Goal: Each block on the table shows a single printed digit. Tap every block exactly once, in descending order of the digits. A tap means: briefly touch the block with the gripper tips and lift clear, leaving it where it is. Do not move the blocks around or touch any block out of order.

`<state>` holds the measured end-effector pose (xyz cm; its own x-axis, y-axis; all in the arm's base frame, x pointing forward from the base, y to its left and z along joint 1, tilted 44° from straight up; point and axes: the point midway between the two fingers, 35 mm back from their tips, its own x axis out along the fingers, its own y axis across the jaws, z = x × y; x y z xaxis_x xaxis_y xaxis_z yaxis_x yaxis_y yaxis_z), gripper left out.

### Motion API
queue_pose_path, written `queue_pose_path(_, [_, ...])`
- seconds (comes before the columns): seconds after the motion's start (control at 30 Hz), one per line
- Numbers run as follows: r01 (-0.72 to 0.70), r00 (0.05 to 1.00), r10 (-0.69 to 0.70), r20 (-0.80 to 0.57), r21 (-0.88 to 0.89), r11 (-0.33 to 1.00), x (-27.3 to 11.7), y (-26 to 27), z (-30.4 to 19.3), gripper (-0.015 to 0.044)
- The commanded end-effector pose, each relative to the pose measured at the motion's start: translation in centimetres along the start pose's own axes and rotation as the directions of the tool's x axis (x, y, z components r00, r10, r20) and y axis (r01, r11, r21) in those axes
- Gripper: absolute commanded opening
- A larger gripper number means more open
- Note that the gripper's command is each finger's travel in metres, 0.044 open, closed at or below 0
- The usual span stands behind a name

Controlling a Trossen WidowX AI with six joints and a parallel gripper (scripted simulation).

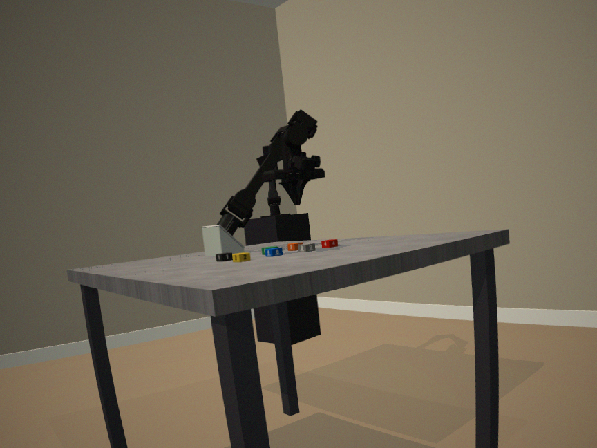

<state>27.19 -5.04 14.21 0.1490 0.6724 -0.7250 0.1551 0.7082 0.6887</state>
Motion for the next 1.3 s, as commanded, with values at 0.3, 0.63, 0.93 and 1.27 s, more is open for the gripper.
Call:
queue_pose_path(0.3, [-0.001, 1.000, 0.001, 0.000, -0.017, 1.000, 7.5, -0.7, -1.2, 0.0020])
queue_pose_path(0.63, [-0.003, 1.000, 0.003, 0.000, -0.017, 1.000, 8.8, -0.6, -1.3, 0.0020])
queue_pose_path(0.93, [-0.003, 1.000, 0.003, 0.000, -0.017, 1.000, 10.3, -0.6, -1.3, 0.0020])
queue_pose_path(1.27, [-0.004, 1.000, 0.004, 0.000, -0.017, 1.000, 11.3, -0.6, -1.3, 0.0020])
